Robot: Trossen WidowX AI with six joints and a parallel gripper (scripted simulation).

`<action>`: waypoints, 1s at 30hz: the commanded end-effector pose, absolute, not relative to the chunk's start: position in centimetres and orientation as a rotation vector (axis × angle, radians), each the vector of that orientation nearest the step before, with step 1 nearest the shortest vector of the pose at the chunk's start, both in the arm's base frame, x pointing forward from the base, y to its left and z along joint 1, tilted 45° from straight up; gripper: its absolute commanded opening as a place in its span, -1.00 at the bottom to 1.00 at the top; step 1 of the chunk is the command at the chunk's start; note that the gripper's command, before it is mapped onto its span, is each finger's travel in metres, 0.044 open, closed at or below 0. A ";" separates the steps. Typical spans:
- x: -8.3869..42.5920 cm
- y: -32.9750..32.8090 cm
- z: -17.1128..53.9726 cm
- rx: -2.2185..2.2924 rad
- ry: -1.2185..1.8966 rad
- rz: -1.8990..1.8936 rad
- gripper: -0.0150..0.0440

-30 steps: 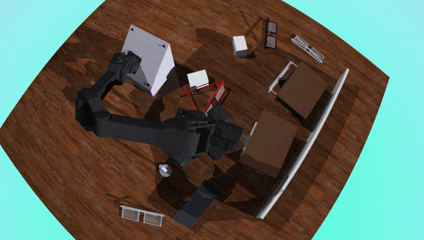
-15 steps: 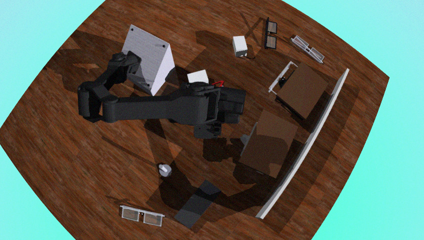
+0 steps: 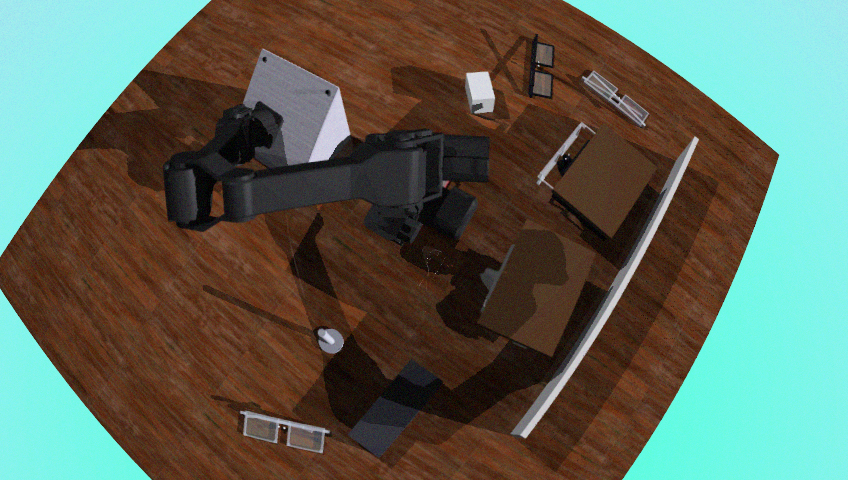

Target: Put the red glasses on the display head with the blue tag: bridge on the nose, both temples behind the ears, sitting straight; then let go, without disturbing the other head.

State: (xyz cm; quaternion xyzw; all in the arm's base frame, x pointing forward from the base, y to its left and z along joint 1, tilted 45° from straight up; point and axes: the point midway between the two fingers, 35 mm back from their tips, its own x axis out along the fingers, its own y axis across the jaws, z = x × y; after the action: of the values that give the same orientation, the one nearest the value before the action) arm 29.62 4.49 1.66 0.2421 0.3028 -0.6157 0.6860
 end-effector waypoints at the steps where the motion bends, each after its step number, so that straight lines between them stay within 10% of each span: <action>1: 29.5 4.5 1.4 0.548 0.675 -1.386 -0.08; 30: 30.2 2.2 -1.2 0.548 0.676 -1.385 -0.08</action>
State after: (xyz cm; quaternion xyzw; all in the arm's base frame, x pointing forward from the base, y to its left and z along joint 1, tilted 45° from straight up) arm 30.24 2.63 -0.60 0.2516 0.2996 -0.6158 0.6839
